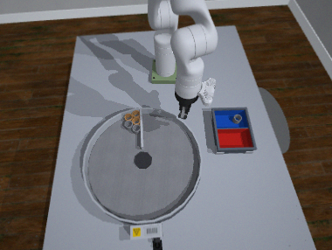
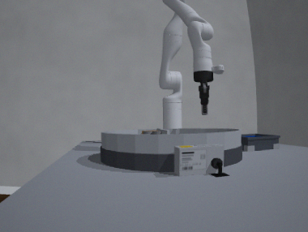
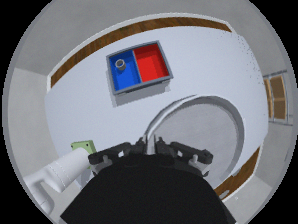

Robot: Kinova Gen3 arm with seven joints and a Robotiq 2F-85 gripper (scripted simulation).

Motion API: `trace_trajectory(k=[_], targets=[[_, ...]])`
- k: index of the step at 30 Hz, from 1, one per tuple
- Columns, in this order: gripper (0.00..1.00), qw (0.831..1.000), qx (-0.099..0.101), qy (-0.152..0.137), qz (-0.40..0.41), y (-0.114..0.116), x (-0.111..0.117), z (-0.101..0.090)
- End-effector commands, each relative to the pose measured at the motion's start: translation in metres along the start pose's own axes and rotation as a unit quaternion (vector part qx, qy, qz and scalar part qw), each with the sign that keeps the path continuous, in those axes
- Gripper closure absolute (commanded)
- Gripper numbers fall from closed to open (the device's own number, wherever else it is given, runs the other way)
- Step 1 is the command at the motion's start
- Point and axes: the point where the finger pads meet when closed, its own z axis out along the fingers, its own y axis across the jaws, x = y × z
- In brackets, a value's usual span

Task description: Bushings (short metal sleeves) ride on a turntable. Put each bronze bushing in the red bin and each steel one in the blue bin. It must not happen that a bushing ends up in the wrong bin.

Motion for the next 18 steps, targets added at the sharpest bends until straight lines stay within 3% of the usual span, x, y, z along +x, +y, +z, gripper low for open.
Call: trace_trajectory(k=[1, 7, 10, 13, 18], targets=[[0.86, 1.000, 0.000, 0.001, 0.024, 0.012, -0.025, 0.000], [0.86, 1.000, 0.000, 0.001, 0.025, 0.021, -0.045, 0.000], [0.86, 1.000, 0.000, 0.001, 0.027, 0.033, -0.074, 0.001], [0.86, 1.000, 0.000, 0.001, 0.027, 0.033, -0.074, 0.001], [0.86, 1.000, 0.000, 0.001, 0.029, 0.054, -0.122, 0.003]])
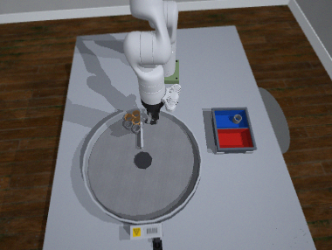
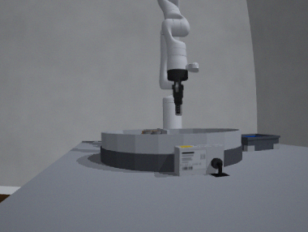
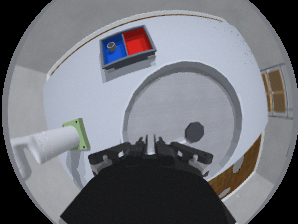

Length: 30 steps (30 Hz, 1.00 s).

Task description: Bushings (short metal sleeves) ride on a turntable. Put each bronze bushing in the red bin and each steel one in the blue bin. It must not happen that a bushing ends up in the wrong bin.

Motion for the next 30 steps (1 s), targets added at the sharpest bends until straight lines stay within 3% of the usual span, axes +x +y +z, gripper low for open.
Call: trace_trajectory(k=[1, 6, 10, 20, 30], targets=[[0.86, 1.000, 0.001, 0.000, 0.024, 0.011, -0.026, 0.002], [0.86, 1.000, 0.001, 0.000, 0.024, 0.015, -0.035, 0.002], [0.86, 1.000, 0.001, 0.000, 0.026, 0.032, -0.074, 0.003], [0.86, 1.000, 0.001, 0.000, 0.026, 0.032, -0.074, 0.003], [0.86, 1.000, 0.000, 0.000, 0.025, 0.032, -0.073, 0.018]])
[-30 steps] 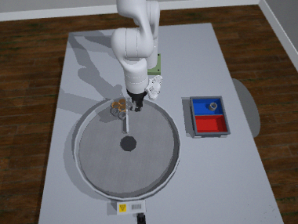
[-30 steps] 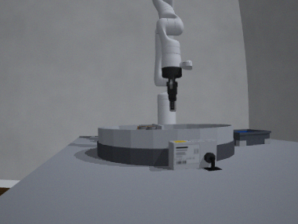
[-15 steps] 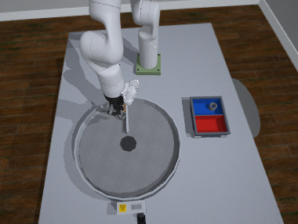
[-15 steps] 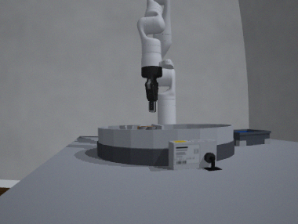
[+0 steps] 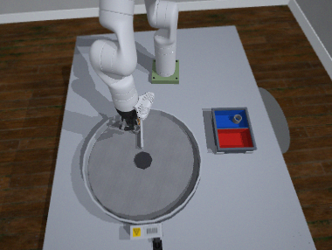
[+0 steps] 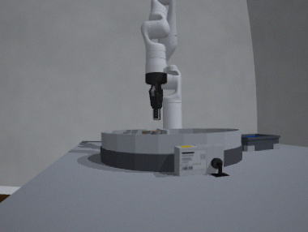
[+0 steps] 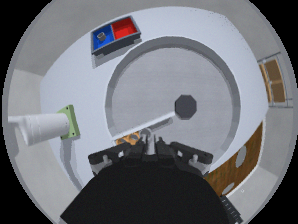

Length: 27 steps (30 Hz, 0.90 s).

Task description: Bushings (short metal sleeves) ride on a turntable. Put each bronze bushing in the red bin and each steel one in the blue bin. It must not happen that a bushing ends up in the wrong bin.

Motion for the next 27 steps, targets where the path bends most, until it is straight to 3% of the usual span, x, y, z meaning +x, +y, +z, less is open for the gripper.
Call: trace_trajectory(k=[1, 15, 27], targets=[[0.86, 1.000, 0.003, 0.000, 0.001, -0.001, -0.001, 0.005], [0.86, 1.000, 0.003, -0.001, 0.002, -0.001, -0.002, 0.032], [0.86, 1.000, 0.003, -0.001, 0.002, -0.001, -0.002, 0.032]])
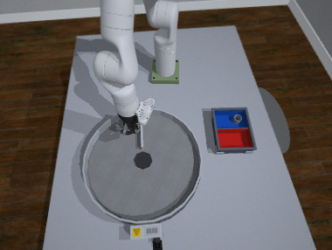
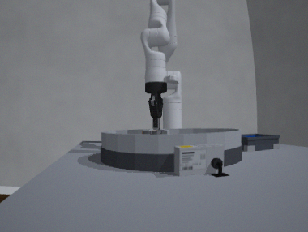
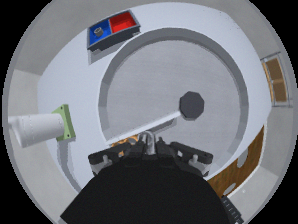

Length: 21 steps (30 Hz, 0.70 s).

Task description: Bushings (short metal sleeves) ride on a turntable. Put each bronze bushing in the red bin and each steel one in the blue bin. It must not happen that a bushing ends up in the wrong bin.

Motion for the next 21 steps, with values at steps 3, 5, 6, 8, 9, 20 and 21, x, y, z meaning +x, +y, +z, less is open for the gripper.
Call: trace_trajectory(k=[3, 5, 6, 8, 9, 20, 21], targets=[[0.86, 1.000, -0.001, 0.000, 0.000, 0.000, 0.000, 0.004], [0.86, 1.000, -0.001, 0.000, 0.000, 0.000, 0.000, 0.006], [0.86, 1.000, -0.001, 0.000, 0.000, 0.000, 0.000, 0.006], [0.86, 1.000, -0.001, 0.000, 0.000, 0.000, 0.000, 0.006], [0.86, 1.000, -0.001, 0.000, 0.000, 0.000, 0.000, 0.008], [0.86, 1.000, -0.001, 0.000, 0.000, 0.000, 0.000, 0.016], [0.86, 1.000, -0.001, 0.000, 0.000, 0.000, 0.000, 0.017]])
